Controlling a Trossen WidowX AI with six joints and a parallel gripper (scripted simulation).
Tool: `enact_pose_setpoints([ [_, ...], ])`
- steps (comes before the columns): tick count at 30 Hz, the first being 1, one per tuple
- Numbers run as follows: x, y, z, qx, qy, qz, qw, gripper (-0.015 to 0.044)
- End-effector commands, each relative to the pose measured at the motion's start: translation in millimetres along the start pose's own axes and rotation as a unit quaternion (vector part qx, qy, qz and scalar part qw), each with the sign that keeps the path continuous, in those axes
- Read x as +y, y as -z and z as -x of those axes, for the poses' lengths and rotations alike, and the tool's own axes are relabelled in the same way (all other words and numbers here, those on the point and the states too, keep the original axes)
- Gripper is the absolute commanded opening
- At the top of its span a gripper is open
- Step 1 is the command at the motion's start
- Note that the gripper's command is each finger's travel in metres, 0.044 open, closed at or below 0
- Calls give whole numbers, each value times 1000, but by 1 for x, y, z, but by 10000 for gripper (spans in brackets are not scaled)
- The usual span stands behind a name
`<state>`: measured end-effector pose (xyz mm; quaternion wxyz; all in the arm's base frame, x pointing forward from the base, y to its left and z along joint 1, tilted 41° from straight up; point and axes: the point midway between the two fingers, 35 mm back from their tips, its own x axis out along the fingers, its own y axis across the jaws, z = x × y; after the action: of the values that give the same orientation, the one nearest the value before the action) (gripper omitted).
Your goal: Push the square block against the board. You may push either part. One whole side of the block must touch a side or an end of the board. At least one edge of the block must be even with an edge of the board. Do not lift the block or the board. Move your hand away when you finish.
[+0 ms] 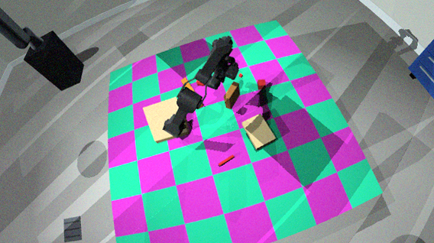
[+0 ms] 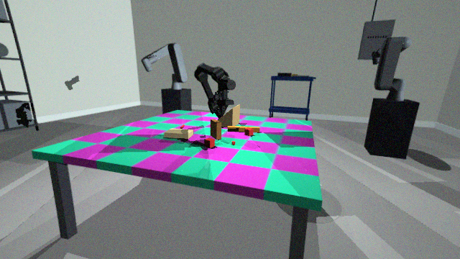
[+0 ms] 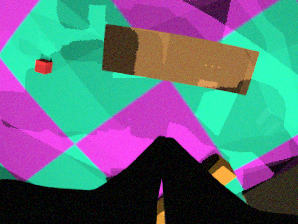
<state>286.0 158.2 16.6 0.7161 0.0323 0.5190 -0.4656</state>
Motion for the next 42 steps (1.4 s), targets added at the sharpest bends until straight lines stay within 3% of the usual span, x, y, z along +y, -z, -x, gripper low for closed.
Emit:
enact_pose_setpoints([
  [1, -1, -1, -11, -2, 8, -4, 1000, 0],
  [6, -3, -2, -53, -2, 8, -5, 1000, 0],
  [42, -1, -26, -52, -2, 7, -5, 1000, 0],
])
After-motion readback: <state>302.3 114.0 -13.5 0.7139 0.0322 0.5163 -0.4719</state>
